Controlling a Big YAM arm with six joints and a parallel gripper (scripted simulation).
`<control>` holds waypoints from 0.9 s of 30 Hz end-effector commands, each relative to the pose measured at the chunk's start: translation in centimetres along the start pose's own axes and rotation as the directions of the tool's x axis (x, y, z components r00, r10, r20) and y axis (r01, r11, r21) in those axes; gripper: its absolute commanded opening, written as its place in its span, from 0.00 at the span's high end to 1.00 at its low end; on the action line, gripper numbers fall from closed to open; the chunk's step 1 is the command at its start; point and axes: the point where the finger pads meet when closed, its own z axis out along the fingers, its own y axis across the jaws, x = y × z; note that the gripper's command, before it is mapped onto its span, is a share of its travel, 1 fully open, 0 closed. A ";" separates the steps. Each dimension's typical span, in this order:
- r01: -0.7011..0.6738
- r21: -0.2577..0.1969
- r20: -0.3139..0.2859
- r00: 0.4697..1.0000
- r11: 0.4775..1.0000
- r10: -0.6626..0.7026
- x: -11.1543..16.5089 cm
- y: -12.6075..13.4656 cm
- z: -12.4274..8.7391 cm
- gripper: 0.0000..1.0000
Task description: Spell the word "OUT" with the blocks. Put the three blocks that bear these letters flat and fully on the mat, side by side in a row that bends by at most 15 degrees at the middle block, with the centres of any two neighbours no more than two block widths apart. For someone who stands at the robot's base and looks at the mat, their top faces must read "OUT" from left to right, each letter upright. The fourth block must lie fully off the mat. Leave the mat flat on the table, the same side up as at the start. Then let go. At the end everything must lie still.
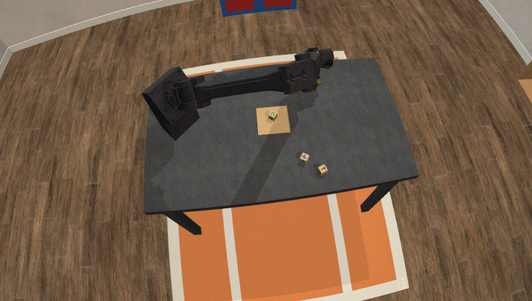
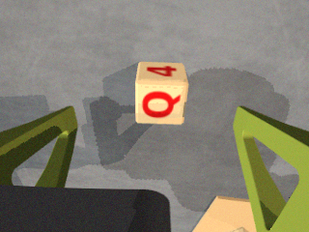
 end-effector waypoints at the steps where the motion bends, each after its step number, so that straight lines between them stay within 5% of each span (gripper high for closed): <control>1: -0.024 -0.001 0.014 1.000 1.000 0.024 -0.7 -0.7 -1.7 0.05; 27: -0.012 -0.009 0.029 0.999 1.000 0.012 -1.0 0.2 -3.8 0.05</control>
